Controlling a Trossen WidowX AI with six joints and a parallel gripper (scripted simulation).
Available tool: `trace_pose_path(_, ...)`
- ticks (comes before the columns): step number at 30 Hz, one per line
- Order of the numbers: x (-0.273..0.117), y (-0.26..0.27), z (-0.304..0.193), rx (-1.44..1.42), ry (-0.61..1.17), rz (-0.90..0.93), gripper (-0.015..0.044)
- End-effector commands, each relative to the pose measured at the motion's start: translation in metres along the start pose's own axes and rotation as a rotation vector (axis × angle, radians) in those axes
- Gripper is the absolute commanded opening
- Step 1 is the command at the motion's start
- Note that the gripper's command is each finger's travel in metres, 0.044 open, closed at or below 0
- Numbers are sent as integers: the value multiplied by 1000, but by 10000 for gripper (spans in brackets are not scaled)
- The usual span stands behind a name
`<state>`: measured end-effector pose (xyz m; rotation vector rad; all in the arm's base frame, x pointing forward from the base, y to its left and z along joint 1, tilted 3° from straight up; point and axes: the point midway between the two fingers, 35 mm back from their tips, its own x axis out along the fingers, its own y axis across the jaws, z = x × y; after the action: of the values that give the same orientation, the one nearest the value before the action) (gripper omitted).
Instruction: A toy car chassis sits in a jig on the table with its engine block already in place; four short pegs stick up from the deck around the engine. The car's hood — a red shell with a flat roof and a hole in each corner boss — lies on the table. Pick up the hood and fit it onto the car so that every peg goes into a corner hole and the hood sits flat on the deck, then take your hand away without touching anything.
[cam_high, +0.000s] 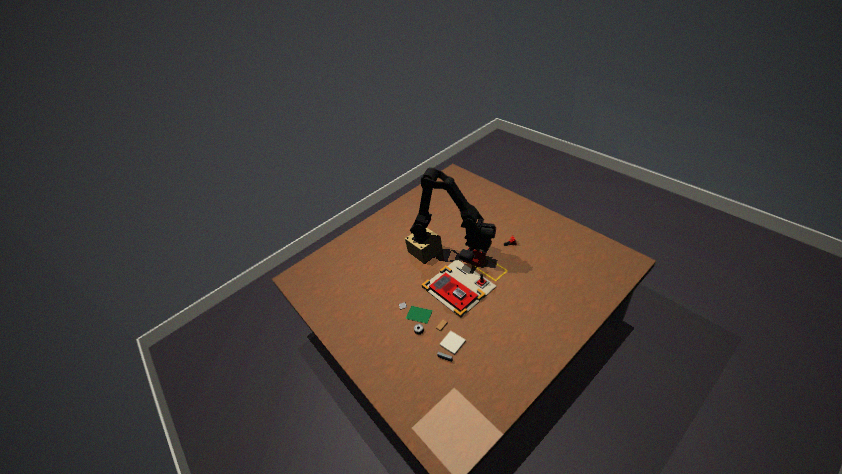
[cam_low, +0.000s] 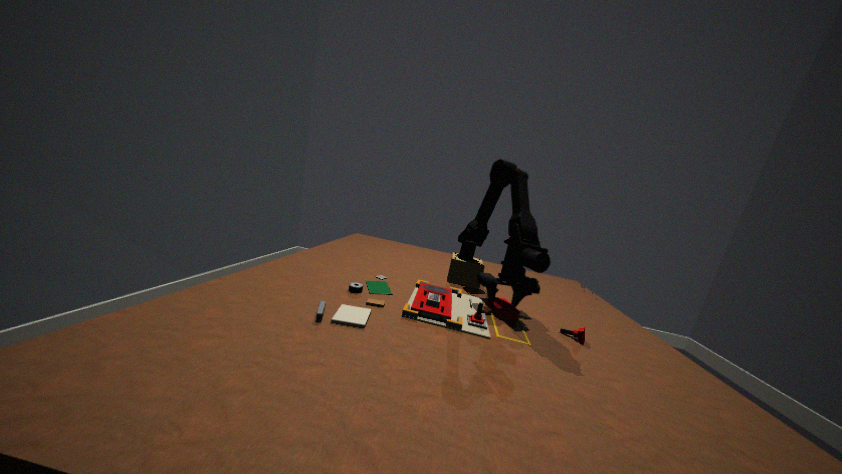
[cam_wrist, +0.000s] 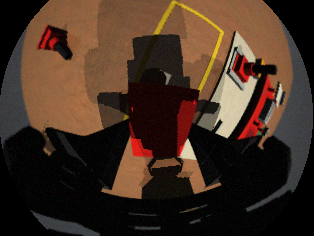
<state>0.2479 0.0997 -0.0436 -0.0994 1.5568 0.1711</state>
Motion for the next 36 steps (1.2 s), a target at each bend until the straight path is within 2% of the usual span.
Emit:
trace_pose_path(1,-3,0,0,0,0,0,117)
trace_pose_path(6,-13,0,0,0,0,0,0)
trace_pose_path(36,-97,0,1,0,0,0,0)
